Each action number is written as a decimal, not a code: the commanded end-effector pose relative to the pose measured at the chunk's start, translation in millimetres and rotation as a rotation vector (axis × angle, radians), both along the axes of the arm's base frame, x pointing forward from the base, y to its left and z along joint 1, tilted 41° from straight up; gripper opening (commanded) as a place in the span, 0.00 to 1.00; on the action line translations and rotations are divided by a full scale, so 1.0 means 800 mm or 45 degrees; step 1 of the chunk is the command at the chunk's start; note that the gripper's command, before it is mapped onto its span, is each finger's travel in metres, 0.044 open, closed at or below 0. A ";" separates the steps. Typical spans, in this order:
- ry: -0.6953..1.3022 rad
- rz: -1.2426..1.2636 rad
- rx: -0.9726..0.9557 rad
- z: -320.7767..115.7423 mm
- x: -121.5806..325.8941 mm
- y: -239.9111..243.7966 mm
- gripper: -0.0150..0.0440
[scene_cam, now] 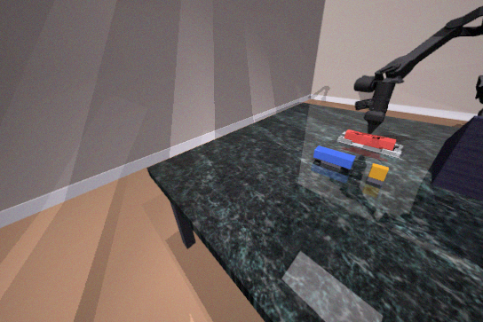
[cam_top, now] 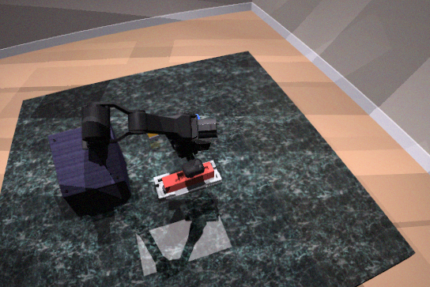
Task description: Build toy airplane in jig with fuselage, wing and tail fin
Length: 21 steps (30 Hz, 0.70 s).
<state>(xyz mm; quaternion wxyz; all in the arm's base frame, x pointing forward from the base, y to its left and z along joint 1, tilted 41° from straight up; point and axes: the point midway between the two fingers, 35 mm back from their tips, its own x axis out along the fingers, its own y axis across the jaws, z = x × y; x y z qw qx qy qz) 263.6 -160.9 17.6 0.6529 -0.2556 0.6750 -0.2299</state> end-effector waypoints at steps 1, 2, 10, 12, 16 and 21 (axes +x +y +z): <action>-0.022 0.000 -0.015 0.063 -0.002 0.045 1.00; -0.022 0.000 -0.015 0.063 -0.002 0.045 1.00; -0.019 0.003 -0.015 0.055 0.003 0.050 1.00; -0.016 0.008 -0.014 0.051 0.006 0.050 1.00; -0.021 0.012 0.011 0.019 0.042 0.089 1.00; -0.021 0.014 0.029 -0.041 0.079 0.156 1.00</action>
